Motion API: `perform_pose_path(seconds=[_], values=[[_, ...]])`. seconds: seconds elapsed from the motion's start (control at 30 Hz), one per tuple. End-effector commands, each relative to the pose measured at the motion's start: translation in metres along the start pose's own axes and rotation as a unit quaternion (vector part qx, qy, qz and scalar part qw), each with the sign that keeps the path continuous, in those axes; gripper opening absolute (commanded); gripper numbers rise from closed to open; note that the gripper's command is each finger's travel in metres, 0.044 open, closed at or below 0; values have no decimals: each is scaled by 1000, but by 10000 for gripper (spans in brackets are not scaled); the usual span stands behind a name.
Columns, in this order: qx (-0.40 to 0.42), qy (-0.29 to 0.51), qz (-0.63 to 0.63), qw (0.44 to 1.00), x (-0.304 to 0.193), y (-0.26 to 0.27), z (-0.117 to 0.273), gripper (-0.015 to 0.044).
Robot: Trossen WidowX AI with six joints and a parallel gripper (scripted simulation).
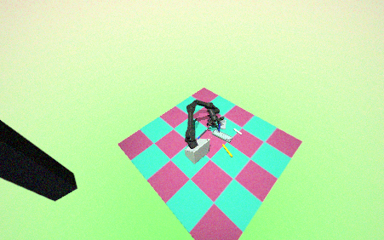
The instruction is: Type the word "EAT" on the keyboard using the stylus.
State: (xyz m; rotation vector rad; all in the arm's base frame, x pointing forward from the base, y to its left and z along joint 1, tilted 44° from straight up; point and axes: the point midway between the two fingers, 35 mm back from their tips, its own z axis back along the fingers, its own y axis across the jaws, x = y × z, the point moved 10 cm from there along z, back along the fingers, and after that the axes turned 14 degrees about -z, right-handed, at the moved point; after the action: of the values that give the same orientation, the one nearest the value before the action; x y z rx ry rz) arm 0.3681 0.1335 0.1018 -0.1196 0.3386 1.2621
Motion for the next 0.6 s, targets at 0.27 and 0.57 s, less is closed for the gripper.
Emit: perform_pose_path(seconds=[0.27, 0.57], values=[[2, -1, -3, 1000, 4, 1, -5, 81], [2, -1, -3, 1000, 4, 2, -4, 81]])
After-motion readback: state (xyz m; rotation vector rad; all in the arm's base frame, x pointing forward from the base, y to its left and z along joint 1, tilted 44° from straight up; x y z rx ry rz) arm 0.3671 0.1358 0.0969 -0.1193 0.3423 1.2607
